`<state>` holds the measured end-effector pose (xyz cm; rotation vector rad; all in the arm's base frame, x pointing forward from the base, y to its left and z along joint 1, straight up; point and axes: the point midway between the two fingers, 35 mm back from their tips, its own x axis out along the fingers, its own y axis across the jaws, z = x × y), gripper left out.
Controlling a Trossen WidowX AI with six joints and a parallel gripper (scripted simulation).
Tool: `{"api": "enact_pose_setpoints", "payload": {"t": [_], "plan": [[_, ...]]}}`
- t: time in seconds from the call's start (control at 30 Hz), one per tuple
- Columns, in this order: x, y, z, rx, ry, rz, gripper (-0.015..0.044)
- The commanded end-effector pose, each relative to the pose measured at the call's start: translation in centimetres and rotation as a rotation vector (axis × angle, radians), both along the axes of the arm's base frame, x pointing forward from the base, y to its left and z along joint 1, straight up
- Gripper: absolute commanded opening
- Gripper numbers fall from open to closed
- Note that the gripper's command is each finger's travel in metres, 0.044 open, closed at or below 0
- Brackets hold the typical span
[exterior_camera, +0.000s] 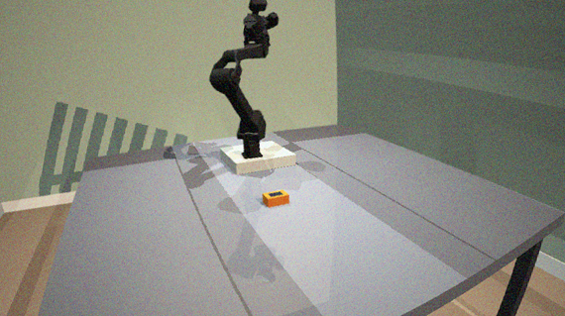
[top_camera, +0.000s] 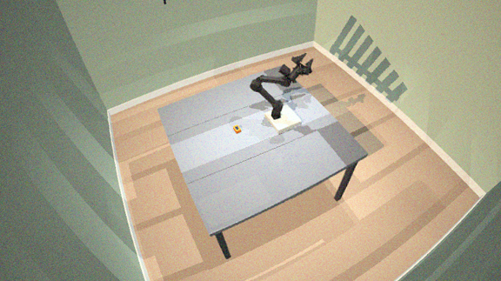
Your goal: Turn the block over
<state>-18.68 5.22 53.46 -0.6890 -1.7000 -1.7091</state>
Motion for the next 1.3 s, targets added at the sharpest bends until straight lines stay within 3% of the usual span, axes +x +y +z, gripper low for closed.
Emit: {"api": "enact_pose_setpoints", "payload": {"t": [0.0, 0.27, 0.57, 0.97, 1.27], "plan": [[-0.1, 0.2, 0.0, -0.001, -0.004, -0.011, 0.0426], [-1.5, 10.6, -2.8, -0.035, -0.197, -0.471, 0.0440], [2.7, 21.5, -7.3, -0.144, -0.426, -0.930, 0.0440], [14.1, 30.7, -13.6, -0.245, -0.783, -1.422, 0.0440], [27.2, 33.0, -20.6, -0.441, -1.193, -1.690, 0.0440]]}}
